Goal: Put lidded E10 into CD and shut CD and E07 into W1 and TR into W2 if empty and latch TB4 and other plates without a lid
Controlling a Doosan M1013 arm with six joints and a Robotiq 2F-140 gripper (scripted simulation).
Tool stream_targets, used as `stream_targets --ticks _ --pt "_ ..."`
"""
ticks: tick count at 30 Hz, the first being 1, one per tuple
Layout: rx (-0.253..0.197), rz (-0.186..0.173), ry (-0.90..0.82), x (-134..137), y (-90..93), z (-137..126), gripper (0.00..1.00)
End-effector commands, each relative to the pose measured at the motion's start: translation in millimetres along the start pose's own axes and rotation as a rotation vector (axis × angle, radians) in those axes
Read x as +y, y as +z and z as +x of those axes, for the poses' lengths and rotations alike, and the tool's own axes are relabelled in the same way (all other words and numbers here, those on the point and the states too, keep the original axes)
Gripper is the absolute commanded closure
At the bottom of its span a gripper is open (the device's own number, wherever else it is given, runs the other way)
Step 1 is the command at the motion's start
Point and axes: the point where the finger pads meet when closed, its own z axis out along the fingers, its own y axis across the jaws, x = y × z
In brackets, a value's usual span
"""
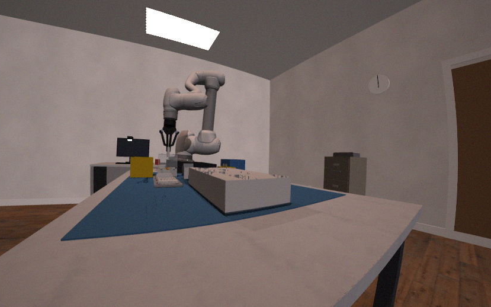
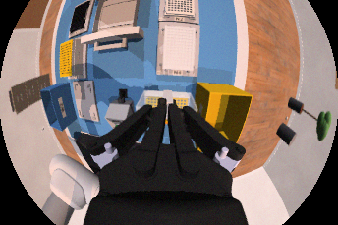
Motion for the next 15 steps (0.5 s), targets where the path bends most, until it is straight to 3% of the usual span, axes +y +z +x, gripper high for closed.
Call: stream_targets --ticks 1,15 --pt "0.000 0.000 0.000 0.0 -0.7 -4.6 1.00" --pt "0.000 0.000 0.000 0.0 -2.9 -20.5 1.00"
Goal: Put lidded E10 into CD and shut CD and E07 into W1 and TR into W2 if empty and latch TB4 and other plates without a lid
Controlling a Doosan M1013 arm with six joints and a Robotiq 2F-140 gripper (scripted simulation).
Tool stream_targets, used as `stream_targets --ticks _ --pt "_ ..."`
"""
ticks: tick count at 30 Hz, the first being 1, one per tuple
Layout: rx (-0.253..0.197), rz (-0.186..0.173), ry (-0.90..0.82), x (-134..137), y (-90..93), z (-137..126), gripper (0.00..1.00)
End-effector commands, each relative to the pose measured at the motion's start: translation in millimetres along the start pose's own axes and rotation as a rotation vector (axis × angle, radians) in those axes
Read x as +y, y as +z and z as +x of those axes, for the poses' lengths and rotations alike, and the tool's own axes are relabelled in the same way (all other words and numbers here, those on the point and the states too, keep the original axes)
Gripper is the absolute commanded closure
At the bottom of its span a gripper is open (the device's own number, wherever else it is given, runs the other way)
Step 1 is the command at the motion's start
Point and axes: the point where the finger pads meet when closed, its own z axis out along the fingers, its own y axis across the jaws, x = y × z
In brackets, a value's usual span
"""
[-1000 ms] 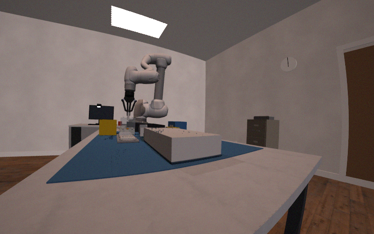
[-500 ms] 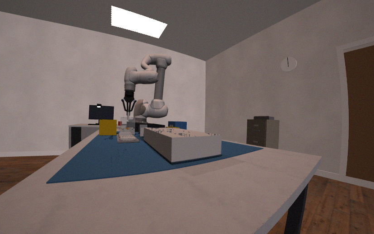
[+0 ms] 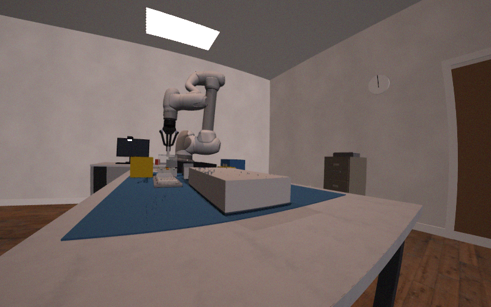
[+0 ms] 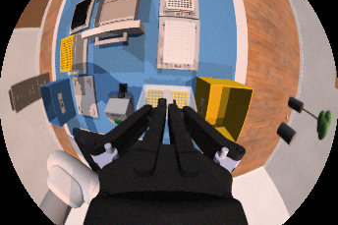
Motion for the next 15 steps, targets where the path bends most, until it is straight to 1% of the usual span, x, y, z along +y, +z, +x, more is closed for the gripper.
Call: stream_targets --ticks 1,15 --pt "0.000 0.000 0.000 0.0 -0.6 -4.1 1.00" --pt "0.000 0.000 0.000 0.0 -2.8 -19.9 1.00"
